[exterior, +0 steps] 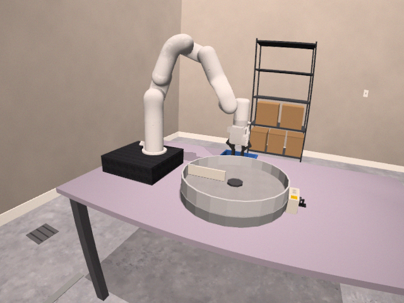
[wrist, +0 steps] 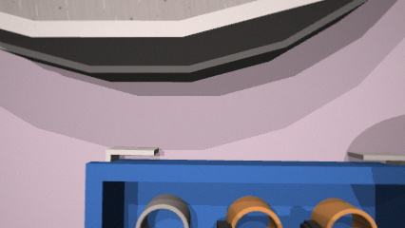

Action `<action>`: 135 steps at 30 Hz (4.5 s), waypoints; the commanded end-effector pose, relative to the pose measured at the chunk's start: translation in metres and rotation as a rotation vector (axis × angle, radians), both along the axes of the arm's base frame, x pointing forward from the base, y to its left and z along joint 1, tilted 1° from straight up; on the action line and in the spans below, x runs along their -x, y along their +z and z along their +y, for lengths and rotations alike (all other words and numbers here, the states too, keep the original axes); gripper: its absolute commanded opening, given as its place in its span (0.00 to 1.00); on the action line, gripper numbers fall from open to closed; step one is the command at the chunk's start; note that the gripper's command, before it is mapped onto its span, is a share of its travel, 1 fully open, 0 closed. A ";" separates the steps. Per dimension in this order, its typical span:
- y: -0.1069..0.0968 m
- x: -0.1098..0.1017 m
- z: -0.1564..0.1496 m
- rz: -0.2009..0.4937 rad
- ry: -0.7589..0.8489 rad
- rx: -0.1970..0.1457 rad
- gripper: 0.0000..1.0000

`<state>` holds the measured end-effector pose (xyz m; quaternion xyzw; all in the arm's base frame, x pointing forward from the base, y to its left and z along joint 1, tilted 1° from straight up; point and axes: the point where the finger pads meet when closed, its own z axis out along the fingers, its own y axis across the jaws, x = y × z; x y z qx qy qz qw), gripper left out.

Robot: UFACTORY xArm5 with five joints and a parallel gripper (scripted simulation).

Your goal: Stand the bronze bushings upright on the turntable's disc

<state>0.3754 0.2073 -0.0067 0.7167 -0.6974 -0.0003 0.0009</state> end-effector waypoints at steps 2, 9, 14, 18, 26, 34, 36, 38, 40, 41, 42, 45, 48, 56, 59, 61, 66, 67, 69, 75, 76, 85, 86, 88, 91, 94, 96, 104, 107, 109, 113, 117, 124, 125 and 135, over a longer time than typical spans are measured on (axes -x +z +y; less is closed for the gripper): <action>-0.005 -0.001 0.001 -0.003 0.000 -0.001 0.41; -0.014 -0.001 0.001 -0.003 0.000 -0.001 0.41; -0.015 -0.001 0.001 -0.003 0.000 -0.001 0.41; -0.015 -0.001 0.001 -0.003 0.000 -0.001 0.41; -0.016 -0.001 0.001 -0.003 0.000 -0.001 0.41; -0.023 -0.001 0.001 -0.003 0.000 -0.001 0.41; -0.023 -0.001 0.001 -0.003 0.000 -0.001 0.41; -0.027 -0.001 0.001 -0.003 0.000 -0.001 0.41; -0.030 -0.001 0.001 -0.003 0.000 -0.001 0.41; -0.032 -0.001 0.001 -0.003 0.000 -0.001 0.41; -0.033 -0.001 0.001 -0.003 0.000 -0.001 0.41; -0.037 -0.001 0.001 -0.003 0.000 -0.001 0.41; -0.039 -0.001 0.001 -0.003 0.000 -0.001 0.41; -0.039 -0.001 0.001 -0.003 0.000 -0.001 0.41; -0.039 -0.001 0.001 -0.003 0.000 -0.001 0.41; -0.039 -0.001 0.001 -0.003 0.000 -0.001 0.41; -0.039 -0.001 0.001 -0.003 0.000 -0.001 0.00; -0.039 -0.001 0.001 -0.003 0.000 -0.001 0.00; -0.039 -0.001 0.001 -0.003 0.000 -0.001 0.00; -0.039 -0.001 0.001 -0.003 0.000 -0.001 0.00; -0.039 -0.001 0.001 -0.003 0.000 -0.001 0.00; -0.039 -0.001 0.001 -0.003 0.000 -0.001 0.00; -0.039 -0.001 0.001 -0.003 0.000 -0.001 0.00; -0.039 -0.001 0.001 -0.003 0.000 -0.001 0.00; -0.039 -0.001 0.001 -0.003 0.000 -0.001 0.00; -0.039 -0.001 0.001 -0.003 0.000 -0.001 0.00; -0.039 -0.001 0.001 -0.003 0.000 -0.001 0.00; -0.039 -0.001 0.001 -0.003 0.000 -0.001 0.00; -0.039 -0.001 0.001 -0.003 0.000 -0.001 0.00; -0.039 -0.001 0.001 -0.003 0.000 -0.001 0.00; -0.037 -0.001 0.001 -0.003 0.000 -0.001 0.00; -0.031 -0.001 0.001 -0.003 0.000 -0.001 0.00; -0.017 -0.001 0.001 -0.003 0.000 -0.001 0.00; -0.014 -0.001 0.001 -0.003 0.000 -0.001 0.00; 0.034 -0.001 0.000 -0.003 0.000 -0.001 0.00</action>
